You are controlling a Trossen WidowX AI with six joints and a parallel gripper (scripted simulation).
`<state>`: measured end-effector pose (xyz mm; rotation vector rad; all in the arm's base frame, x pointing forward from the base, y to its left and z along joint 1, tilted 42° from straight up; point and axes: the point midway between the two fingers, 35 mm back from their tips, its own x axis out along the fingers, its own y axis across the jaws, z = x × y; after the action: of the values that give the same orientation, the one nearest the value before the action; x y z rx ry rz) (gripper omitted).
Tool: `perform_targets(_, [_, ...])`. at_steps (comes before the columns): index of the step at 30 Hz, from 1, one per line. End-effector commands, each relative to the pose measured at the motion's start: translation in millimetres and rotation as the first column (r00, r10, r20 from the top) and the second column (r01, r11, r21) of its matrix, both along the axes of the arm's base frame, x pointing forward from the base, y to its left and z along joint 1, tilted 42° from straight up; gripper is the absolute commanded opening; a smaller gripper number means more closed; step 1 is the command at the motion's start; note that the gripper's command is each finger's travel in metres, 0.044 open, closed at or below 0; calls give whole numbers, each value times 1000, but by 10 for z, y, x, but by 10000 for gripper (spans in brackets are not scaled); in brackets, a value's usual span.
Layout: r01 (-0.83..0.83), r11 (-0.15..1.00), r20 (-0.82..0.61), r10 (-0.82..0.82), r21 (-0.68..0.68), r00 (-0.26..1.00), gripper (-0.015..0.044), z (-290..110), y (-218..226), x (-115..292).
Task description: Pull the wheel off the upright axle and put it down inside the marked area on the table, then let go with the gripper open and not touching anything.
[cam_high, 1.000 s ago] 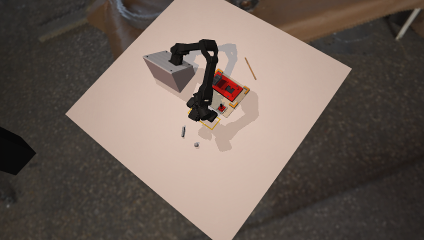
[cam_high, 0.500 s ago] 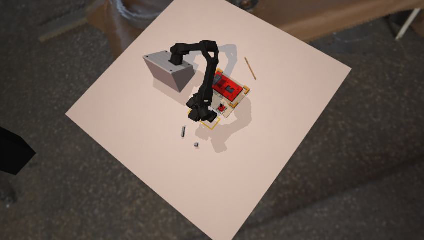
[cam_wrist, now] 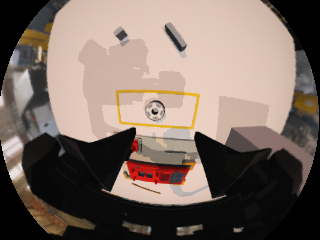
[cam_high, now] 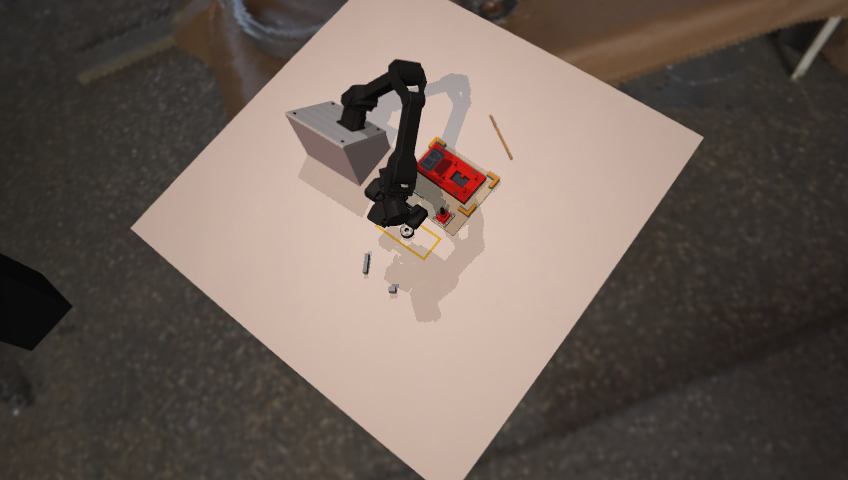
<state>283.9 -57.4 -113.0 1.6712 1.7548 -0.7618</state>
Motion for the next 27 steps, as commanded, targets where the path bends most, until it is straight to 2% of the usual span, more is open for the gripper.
perform_targets(1, [3, 1000, -5, -3, -4, 1000, 440, 258, -69, -341])
perform_targets(5, [-1, 1000, -7, 1, -2, 1000, 440, 434, -68, -608])
perform_targets(27, [-1, 1000, -7, 1, -2, 1000, 440, 434, -68, -608])
